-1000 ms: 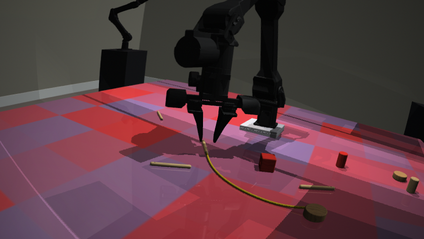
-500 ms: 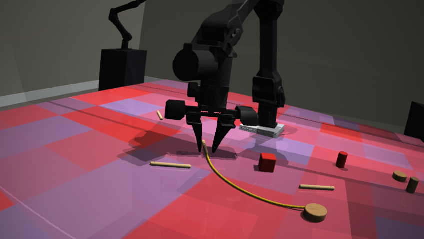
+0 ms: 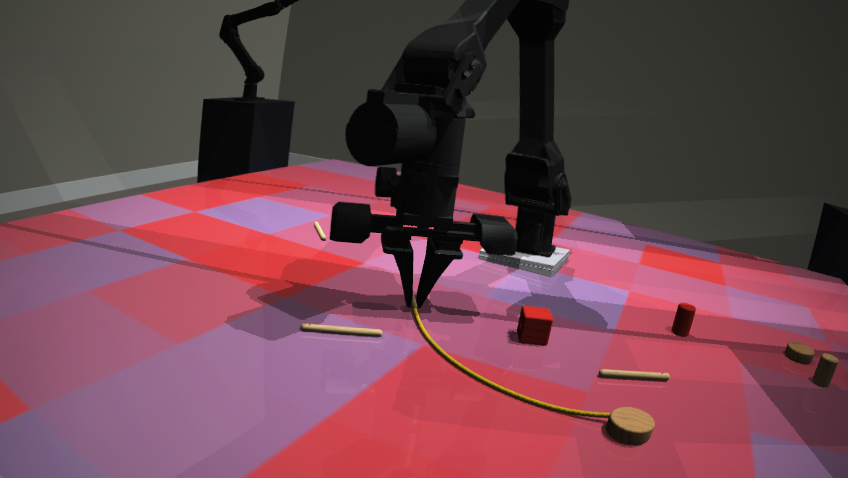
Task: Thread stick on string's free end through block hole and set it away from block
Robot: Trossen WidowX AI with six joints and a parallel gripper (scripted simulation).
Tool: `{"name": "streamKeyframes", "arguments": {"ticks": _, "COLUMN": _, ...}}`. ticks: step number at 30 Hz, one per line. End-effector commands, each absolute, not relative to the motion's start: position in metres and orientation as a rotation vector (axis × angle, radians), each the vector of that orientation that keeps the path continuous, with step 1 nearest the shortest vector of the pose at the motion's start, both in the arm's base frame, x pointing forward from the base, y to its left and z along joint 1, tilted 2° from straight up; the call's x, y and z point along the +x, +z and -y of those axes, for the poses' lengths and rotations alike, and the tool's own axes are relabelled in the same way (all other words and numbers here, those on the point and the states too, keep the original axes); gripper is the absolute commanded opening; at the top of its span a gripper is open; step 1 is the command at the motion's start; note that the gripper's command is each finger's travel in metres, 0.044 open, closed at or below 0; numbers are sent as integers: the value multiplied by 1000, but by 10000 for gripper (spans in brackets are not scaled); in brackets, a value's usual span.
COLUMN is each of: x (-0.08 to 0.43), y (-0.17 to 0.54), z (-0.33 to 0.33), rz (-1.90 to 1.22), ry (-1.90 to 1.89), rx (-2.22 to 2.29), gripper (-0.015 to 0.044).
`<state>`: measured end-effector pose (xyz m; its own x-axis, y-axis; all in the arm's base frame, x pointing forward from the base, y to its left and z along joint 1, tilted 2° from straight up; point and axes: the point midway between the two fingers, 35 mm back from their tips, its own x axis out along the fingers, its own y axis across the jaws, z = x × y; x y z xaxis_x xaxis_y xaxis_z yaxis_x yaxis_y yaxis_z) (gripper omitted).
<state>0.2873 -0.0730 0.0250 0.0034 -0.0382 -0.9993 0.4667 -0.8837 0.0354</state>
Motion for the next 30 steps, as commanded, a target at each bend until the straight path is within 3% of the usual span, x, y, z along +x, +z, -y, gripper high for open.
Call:
{"name": "streamKeyframes", "arguments": {"ticks": 1, "x": 288, "y": 25, "z": 73, "rz": -442, "ry": -1941, "rx": 1930, "gripper": 0}}
{"name": "streamKeyframes", "arguments": {"ticks": 30, "x": 289, "y": 62, "z": 72, "rz": -442, "ry": -1941, "rx": 1930, "gripper": 0}}
